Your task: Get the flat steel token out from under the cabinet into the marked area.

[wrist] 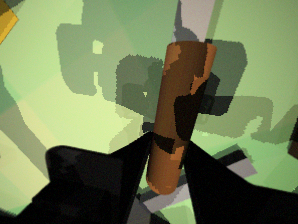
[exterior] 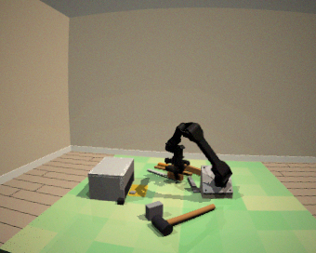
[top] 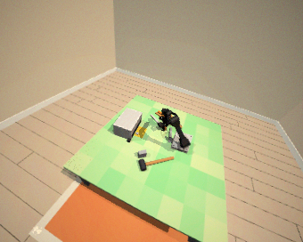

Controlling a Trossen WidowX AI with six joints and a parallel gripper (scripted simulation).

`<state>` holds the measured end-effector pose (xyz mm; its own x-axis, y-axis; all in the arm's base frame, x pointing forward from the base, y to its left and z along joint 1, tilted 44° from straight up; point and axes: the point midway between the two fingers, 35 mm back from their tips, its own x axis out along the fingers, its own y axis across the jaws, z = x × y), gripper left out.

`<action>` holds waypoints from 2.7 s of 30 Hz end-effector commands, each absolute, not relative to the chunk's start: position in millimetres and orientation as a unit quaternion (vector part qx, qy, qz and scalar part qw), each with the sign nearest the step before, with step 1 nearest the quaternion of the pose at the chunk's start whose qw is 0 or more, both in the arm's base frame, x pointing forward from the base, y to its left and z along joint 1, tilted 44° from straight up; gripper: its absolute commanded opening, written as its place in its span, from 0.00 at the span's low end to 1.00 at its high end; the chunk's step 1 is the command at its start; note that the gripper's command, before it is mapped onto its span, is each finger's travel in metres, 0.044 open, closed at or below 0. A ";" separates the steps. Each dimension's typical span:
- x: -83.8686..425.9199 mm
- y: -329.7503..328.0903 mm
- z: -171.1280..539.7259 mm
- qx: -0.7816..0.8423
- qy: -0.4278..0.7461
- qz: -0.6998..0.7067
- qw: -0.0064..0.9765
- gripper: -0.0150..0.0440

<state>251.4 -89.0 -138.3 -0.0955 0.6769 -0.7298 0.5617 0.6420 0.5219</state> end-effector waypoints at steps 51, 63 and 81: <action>256.4 -43.4 -92.4 0.424 0.732 0.053 0.531 0.25; 256.8 -32.5 -82.5 0.425 0.732 0.053 0.530 0.25; 256.8 -16.4 -68.0 0.425 0.732 0.054 0.530 0.25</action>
<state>254.1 -16.4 -71.9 -0.0945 0.6797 -0.7274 0.5628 0.6391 0.5242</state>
